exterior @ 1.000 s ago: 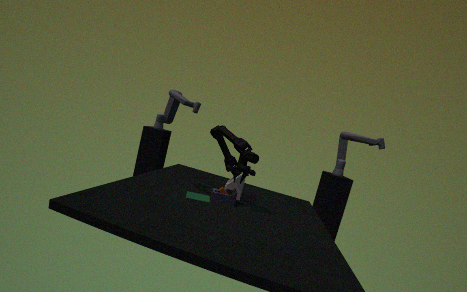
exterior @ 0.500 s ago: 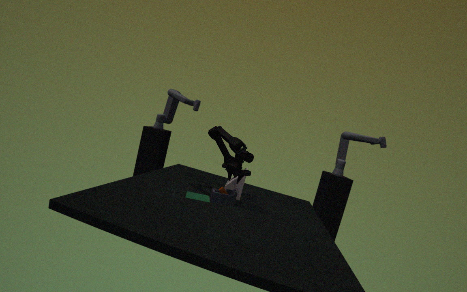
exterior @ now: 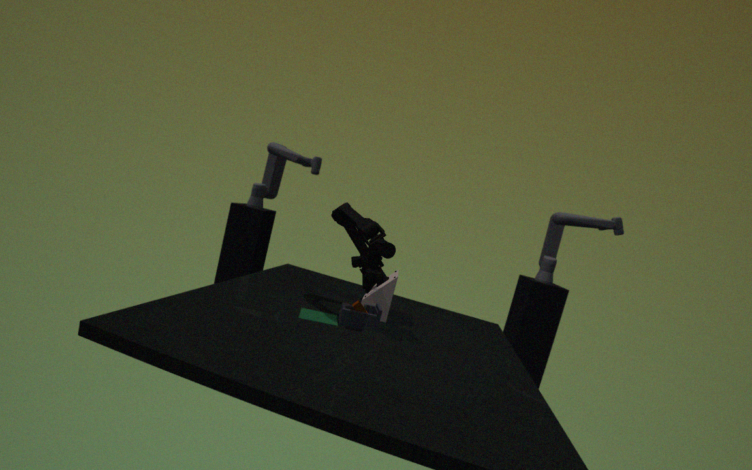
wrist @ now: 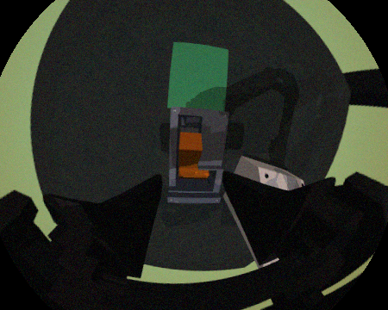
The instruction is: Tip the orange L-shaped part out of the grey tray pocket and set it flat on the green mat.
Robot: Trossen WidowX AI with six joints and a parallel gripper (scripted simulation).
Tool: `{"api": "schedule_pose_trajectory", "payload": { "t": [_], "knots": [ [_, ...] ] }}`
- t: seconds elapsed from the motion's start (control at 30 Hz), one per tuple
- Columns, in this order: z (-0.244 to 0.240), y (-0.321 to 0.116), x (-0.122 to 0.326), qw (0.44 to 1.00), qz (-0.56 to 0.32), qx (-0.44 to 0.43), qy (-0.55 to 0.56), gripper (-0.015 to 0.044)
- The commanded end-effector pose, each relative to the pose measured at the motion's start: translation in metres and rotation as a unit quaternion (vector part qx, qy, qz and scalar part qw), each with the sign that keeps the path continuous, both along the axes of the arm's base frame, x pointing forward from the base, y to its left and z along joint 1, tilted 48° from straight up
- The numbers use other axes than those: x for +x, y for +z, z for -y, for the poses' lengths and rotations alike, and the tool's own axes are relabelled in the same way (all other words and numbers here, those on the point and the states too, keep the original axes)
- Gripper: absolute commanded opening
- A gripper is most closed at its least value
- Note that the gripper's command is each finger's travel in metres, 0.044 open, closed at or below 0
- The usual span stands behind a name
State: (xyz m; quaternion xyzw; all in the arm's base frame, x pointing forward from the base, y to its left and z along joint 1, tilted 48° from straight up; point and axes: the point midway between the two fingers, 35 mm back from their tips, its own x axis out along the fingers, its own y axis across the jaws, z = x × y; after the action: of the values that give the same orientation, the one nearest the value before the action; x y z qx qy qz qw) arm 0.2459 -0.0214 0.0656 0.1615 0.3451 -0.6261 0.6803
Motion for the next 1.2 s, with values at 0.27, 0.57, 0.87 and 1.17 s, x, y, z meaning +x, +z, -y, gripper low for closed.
{"api": "schedule_pose_trajectory", "payload": {
  "t": [0.27,0.57,0.87,1.17],
  "knots": [
    [0.019,-0.009,0.002,0.999,0.038,-0.002,-0.031,0.028],
    [0.029,-0.018,0.002,0.999,0.038,-0.002,-0.031,0.028],
    [0.04,-0.028,0.003,0.999,0.038,-0.002,-0.031,0.028],
    [0.051,-0.038,0.002,0.999,0.038,-0.002,-0.031,0.028]
  ]
}}
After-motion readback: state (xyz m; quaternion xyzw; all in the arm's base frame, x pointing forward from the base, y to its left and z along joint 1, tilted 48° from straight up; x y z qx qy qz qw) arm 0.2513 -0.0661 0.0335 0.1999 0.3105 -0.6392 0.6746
